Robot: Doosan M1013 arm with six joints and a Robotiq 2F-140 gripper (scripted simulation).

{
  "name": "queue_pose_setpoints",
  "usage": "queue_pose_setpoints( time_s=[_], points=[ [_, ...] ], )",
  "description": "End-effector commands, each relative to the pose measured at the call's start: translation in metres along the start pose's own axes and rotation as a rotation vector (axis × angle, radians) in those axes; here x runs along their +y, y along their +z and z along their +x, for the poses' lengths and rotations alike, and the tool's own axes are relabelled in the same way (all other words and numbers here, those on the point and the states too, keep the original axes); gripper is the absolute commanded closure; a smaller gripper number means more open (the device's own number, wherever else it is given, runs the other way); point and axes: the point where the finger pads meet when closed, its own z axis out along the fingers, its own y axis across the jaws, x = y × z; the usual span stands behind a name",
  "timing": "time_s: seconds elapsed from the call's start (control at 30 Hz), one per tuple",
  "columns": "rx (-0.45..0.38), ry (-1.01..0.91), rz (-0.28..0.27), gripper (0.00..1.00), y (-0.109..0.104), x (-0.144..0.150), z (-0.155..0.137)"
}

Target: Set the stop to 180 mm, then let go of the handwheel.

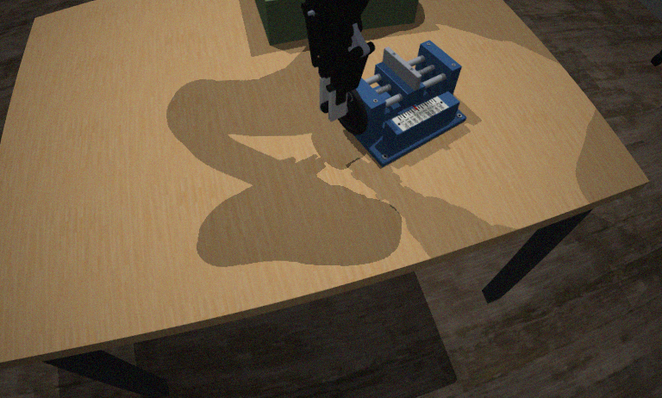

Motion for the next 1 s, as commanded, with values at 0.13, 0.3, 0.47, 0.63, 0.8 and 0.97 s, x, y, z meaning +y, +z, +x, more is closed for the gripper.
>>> queue_pose_setpoints(
  time_s=[0.13,0.3,0.47,0.63,0.8,0.97],
  points=[
    [0.0,0.0,0.001,0.96,0.001,-0.002,0.0],
    [0.0,0.0,0.001,0.96,0.002,-0.004,0.0],
    [0.0,0.0,0.001,0.96,0.003,-0.007,0.0],
    [0.0,0.0,0.001,0.96,0.004,-0.008,0.0],
    [0.0,0.0,0.001,0.96,0.006,-0.011,0.0],
    [0.0,0.0,0.001,0.96,0.009,-0.014,0.0]
  ],
)
